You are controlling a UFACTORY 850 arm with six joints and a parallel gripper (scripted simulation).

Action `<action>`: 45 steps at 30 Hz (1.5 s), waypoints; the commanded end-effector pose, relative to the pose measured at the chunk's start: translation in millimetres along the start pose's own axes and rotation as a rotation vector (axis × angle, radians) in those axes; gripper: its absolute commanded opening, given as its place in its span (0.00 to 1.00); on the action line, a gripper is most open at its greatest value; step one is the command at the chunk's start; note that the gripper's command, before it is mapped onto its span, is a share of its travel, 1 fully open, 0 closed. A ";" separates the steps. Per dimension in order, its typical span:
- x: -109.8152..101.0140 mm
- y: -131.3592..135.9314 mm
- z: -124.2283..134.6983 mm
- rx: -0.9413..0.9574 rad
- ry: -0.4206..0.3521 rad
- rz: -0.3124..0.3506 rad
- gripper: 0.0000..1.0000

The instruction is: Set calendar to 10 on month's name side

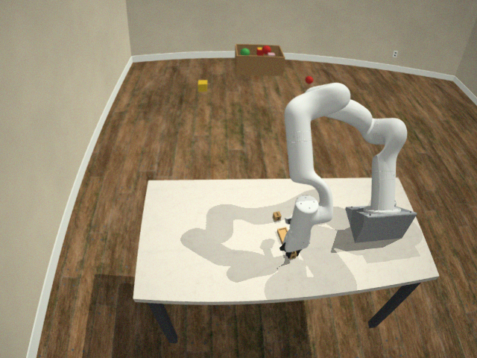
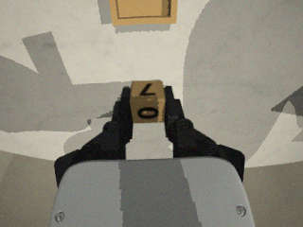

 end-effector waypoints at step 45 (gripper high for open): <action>-0.7 -0.7 0.3 0.000 -0.001 -0.001 0.31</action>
Point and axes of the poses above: the point where the finger pads meet when closed, its own x axis out along the fingers, its own y axis across the jaws, z = x × y, the point moved 1 cm from there along -x, back along the fingers, and after that the axes turned 13 degrees about x, right-handed, at the moved point
